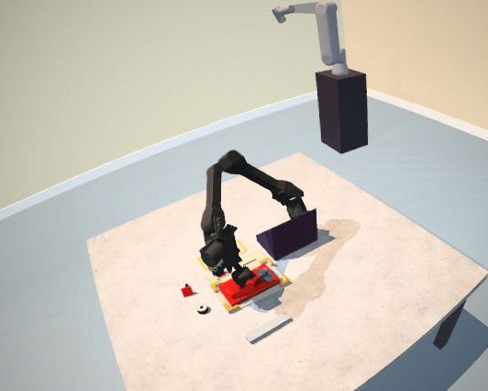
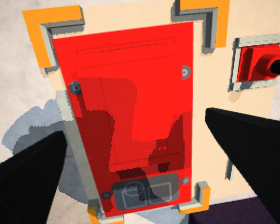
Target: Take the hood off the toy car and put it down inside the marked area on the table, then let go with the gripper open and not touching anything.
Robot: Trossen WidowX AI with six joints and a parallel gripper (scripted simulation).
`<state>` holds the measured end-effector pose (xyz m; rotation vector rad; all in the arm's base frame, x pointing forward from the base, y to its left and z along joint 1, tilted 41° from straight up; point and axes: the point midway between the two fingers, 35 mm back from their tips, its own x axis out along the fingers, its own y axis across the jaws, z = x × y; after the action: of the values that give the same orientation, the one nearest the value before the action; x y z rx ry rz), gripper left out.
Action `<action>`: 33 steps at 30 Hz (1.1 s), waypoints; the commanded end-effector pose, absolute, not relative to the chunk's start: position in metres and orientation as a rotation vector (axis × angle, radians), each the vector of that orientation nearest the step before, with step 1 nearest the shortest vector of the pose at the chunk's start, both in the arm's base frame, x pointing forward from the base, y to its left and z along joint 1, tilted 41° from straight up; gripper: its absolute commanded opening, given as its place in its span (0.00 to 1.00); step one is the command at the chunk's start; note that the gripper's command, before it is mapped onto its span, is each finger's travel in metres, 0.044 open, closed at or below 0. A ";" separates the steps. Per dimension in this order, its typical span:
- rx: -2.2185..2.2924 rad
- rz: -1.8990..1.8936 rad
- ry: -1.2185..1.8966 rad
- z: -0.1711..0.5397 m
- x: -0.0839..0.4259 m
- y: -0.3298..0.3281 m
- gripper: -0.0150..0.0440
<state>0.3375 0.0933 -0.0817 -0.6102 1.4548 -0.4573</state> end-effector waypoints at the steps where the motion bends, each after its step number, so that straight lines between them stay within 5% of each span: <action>1: -0.619 -0.460 1.461 -0.085 0.335 0.088 1.00; 33: -0.620 -0.461 1.461 -0.098 0.336 0.077 1.00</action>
<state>0.3369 0.0798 -0.0961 -0.6128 1.4572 -0.4599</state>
